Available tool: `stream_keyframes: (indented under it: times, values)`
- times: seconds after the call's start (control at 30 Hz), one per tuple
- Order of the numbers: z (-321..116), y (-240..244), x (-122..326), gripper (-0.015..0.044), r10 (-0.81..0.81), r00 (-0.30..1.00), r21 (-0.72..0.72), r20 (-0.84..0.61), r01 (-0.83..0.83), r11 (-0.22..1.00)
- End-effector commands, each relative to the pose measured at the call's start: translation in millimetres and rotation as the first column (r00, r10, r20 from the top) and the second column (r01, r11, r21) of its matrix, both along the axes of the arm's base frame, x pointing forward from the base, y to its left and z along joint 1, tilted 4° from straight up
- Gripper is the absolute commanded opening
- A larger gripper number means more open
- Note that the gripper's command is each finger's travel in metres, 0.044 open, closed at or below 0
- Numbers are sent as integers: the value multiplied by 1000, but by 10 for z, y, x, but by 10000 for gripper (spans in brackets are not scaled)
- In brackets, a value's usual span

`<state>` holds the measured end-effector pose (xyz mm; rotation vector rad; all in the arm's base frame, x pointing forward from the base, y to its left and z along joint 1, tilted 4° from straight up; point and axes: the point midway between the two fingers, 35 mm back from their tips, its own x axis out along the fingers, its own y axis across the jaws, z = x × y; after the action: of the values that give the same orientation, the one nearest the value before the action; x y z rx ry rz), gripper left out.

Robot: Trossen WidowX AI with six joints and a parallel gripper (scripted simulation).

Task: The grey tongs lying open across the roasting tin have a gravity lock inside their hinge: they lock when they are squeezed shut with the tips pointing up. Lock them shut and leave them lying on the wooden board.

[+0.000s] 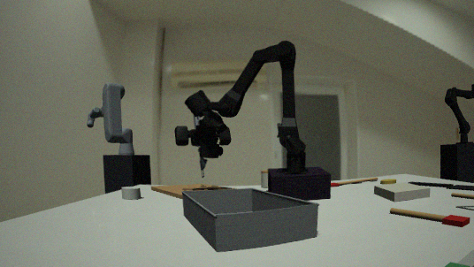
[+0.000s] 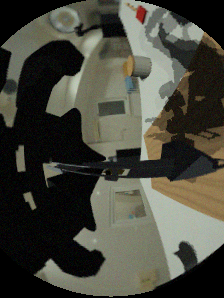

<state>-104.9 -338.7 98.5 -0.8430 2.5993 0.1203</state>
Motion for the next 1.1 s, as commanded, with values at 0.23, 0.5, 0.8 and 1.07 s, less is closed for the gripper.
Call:
stream_keyframes:
  times: [0.23, 0.5, 0.8, 1.07]
  values:
    - [11, 5, -7, -150, -5, 1000, -2, -6, 5, 1000]
    - [-20, -84, -30, -150, 11, 1000, 47, 24, -12, 999]
    - [-95, -264, -96, -150, 35, 992, 164, 122, -55, 985]
    - [-149, -367, -157, -150, 35, 974, 257, 223, -94, 962]
